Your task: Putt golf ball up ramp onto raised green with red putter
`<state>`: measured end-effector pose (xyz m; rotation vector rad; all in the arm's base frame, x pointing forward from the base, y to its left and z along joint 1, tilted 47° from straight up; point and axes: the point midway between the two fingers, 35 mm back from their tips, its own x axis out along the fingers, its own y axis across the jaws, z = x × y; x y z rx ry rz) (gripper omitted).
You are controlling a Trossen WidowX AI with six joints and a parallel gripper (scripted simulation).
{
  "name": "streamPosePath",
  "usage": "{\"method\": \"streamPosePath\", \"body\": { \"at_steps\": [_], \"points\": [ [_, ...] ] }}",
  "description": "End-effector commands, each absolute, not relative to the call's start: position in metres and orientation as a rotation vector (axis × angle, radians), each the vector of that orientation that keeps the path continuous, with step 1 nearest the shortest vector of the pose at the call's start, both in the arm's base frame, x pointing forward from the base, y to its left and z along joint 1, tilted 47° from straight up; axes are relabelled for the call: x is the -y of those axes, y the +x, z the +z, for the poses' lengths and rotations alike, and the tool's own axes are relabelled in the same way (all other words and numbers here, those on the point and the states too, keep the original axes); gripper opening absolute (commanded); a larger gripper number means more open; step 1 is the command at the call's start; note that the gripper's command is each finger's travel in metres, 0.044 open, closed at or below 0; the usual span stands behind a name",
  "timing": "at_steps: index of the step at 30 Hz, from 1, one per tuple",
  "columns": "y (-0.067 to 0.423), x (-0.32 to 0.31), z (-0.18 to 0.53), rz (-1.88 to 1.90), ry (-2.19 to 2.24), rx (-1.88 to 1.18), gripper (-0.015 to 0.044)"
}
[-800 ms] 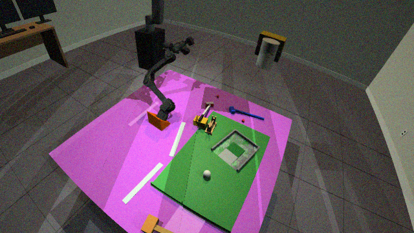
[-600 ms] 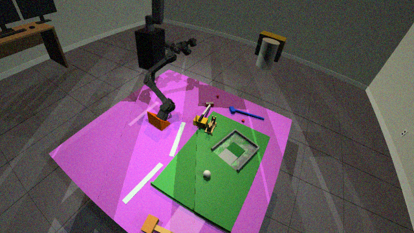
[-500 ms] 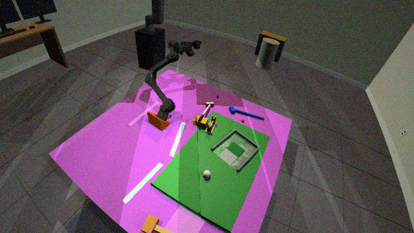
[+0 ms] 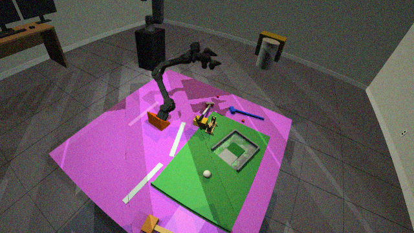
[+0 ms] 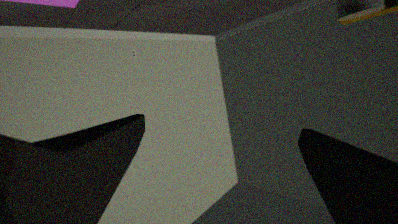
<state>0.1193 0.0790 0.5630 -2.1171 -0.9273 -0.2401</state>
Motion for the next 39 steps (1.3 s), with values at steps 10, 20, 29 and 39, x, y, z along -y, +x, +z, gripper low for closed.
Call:
{"method": "streamPosePath", "body": {
  "at_steps": [10, 20, 29, 39],
  "points": [
    [0.242, -0.077, 0.417, 0.6, -1.644, 0.436, 0.044],
    [0.245, -0.081, 0.282, 1.136, -1.053, -0.118, 0.044],
    [0.219, -0.084, 0.237, 1.325, -0.66, -0.43, 0.044],
    [0.22, -0.084, 0.237, 1.325, -0.66, -0.43, 0.044]
  ]
}}
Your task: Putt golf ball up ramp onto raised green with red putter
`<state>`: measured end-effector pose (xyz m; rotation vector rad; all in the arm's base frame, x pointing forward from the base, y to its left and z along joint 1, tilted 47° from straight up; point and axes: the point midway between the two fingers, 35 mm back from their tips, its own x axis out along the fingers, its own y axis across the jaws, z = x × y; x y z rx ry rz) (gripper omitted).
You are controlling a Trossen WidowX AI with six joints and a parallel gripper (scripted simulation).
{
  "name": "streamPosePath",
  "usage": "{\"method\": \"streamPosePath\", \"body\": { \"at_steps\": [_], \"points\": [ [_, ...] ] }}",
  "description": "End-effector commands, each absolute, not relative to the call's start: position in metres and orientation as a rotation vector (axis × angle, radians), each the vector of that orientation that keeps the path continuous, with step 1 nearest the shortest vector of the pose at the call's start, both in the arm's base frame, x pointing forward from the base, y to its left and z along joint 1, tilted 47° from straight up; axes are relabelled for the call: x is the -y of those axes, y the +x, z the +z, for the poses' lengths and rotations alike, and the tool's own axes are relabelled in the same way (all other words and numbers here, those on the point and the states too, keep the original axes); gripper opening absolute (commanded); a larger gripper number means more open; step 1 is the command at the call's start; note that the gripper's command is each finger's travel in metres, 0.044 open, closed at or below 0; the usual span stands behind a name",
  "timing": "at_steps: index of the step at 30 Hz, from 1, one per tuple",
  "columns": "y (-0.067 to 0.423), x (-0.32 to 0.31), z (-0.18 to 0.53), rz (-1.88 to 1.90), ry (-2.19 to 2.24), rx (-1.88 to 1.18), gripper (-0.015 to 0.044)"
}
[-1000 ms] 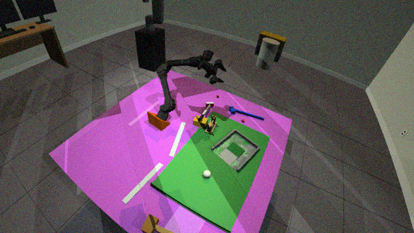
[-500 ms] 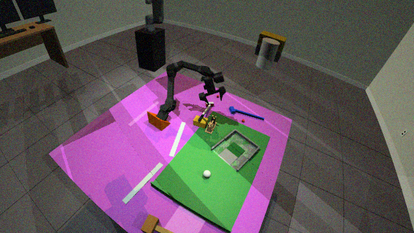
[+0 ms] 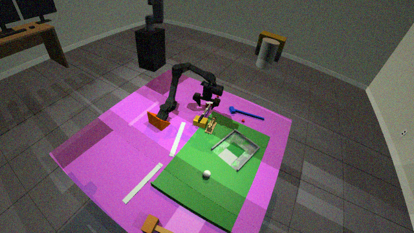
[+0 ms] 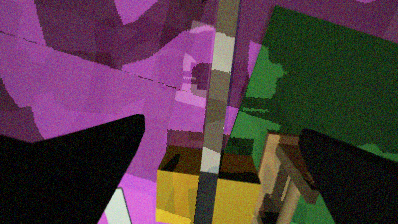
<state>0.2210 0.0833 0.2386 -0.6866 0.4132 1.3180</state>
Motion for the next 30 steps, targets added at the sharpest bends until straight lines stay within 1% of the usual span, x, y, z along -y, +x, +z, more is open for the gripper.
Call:
{"method": "streamPosePath", "body": {
  "at_steps": [1, 20, 30],
  "points": [
    [0.22, -0.084, 0.237, 1.325, -0.66, -0.43, 0.044],
    [0.231, -0.116, 0.207, 1.324, -0.66, -0.426, 0.044],
    [0.232, -0.121, 0.202, 1.324, -0.66, -0.426, 0.044]
  ]
}}
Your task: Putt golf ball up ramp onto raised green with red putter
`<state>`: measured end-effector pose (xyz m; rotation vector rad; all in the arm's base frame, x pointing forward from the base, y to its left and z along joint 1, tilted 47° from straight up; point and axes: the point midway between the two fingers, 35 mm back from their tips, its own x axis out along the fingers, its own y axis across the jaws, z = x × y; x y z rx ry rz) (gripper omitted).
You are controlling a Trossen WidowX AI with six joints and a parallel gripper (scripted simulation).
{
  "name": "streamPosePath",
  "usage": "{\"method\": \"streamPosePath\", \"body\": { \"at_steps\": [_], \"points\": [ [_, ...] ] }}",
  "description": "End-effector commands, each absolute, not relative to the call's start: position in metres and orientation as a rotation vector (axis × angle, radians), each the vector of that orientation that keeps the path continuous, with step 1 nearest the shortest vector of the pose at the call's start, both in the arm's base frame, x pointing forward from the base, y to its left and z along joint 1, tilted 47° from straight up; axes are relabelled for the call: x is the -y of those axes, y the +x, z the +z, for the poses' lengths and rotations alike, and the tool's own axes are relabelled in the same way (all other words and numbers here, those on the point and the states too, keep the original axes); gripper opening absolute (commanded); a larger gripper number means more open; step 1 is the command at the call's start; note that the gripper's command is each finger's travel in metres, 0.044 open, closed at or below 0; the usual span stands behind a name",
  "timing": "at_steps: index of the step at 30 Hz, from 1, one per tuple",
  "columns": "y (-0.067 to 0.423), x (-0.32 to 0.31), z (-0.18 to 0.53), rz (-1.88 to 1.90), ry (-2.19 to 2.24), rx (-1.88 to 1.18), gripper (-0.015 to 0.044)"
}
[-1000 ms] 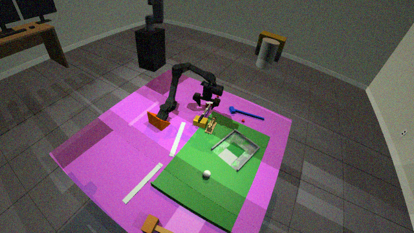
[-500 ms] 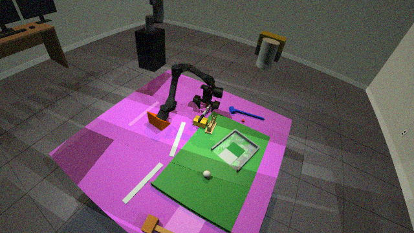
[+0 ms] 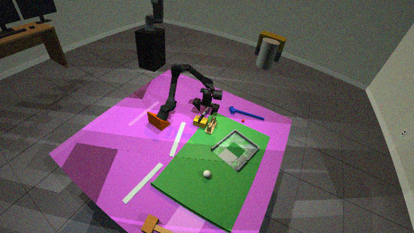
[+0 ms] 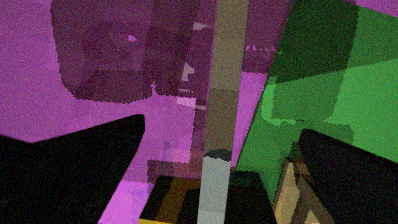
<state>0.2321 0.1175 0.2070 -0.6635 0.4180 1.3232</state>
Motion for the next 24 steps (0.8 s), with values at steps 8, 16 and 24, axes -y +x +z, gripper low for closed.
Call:
{"method": "streamPosePath", "body": {
  "at_steps": [8, 16, 24],
  "points": [
    [0.235, -0.13, 0.194, 1.324, -0.659, -0.425, 0.044],
    [0.236, -0.131, 0.194, 1.325, -0.662, -0.417, 0.0387],
    [0.236, -0.131, 0.194, 1.325, -0.662, -0.417, 0.0177]
  ]
}}
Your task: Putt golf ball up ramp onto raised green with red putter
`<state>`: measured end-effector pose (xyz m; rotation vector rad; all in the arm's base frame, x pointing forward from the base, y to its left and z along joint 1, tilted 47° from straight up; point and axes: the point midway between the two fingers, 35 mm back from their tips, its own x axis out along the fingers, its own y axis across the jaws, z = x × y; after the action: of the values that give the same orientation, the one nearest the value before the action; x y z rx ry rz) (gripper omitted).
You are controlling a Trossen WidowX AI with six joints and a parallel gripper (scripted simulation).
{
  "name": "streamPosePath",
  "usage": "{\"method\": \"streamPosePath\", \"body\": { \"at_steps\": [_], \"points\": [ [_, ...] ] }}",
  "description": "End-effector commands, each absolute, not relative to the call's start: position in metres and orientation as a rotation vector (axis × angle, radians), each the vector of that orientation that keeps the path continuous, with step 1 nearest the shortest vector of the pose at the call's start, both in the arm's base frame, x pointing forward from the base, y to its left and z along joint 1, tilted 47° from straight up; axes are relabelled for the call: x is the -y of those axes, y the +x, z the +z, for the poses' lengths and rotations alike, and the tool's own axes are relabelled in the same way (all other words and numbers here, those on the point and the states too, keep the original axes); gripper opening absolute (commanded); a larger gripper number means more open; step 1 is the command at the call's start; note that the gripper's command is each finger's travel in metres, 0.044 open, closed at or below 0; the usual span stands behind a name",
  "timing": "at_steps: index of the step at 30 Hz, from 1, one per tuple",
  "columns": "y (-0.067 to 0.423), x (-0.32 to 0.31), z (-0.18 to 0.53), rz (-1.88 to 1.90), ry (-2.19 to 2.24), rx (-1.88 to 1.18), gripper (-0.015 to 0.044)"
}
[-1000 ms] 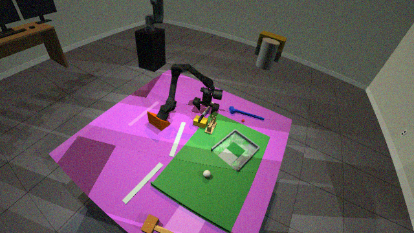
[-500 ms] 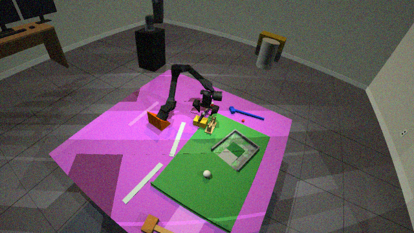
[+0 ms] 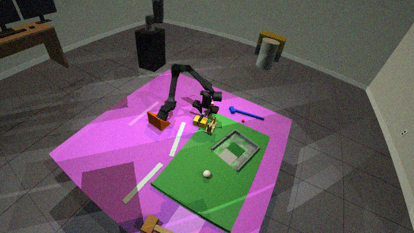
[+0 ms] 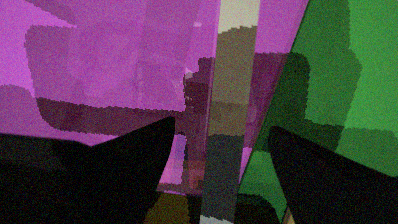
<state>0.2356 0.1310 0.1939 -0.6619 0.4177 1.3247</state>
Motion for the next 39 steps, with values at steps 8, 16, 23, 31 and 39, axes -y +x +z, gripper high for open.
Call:
{"method": "streamPosePath", "body": {
  "at_steps": [8, 16, 23, 31, 39],
  "points": [
    [0.236, -0.131, 0.194, 1.325, -0.662, -0.417, 0.0007],
    [0.235, -0.125, 0.198, 1.323, -0.664, -0.423, 0.0],
    [0.232, -0.1, 0.218, 1.315, -0.662, -0.441, 0.0],
    [0.222, -0.074, 0.244, 1.304, -0.645, -0.449, 0.0],
    [0.214, -0.061, 0.26, 1.296, -0.631, -0.445, 0.0]
  ]
}}
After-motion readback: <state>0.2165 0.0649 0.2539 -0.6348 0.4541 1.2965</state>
